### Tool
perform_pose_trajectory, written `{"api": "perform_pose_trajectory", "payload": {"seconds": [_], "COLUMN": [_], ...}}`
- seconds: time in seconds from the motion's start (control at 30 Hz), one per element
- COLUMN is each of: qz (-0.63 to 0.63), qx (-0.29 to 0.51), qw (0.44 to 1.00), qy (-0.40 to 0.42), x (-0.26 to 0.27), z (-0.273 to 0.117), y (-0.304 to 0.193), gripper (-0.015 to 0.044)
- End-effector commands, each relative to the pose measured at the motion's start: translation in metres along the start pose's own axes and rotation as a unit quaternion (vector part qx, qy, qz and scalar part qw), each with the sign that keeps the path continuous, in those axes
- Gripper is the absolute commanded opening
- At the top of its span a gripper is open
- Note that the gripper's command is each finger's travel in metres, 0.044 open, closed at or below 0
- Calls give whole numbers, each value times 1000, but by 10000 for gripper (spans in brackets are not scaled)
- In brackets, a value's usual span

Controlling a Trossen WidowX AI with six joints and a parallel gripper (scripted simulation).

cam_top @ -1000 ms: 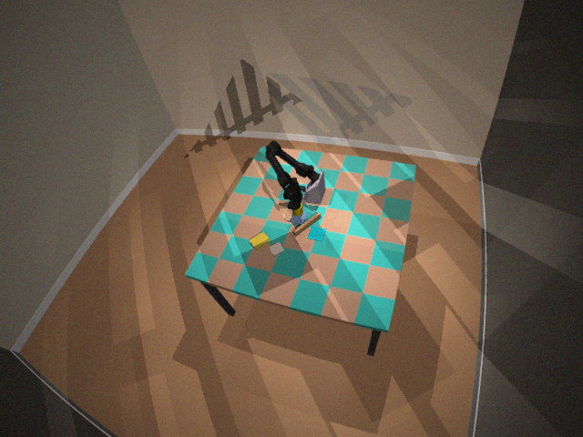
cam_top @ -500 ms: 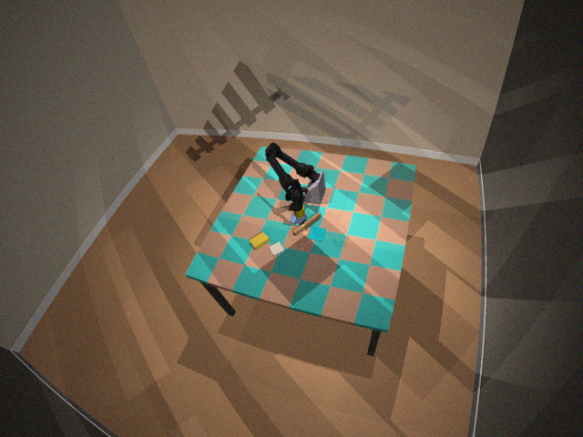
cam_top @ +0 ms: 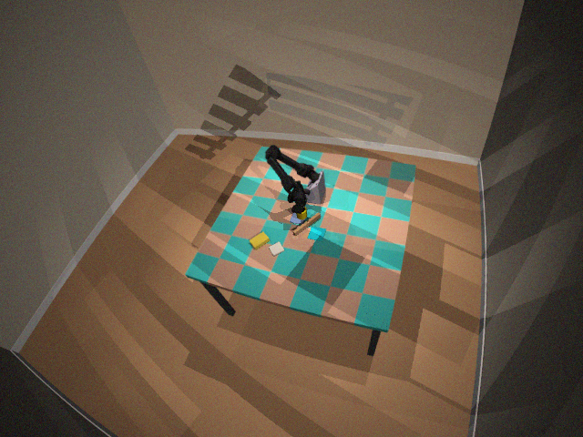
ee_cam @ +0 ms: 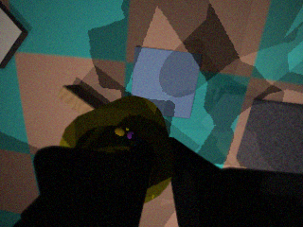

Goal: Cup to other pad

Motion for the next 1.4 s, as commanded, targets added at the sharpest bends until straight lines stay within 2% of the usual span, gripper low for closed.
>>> {"api": "perform_pose_trajectory", "payload": {"seconds": [0.0,1.37], "qz": [1,3], "qx": [1,3], "qw": [1000,1000], "qy": [-1,0], "x": [5,55], "z": [0,-3], "y": [-6,-60], "gripper": [0,0]}}
Point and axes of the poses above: the point midway between the two fingers, 35 mm back from their tips, its own z axis out along the fingers, its own x axis across the jaws, y = z × x, the point moved 6 cm from there along -z, back along the fingers, and after that the axes turned 10 degrees about -z, right-handed, at the moved point
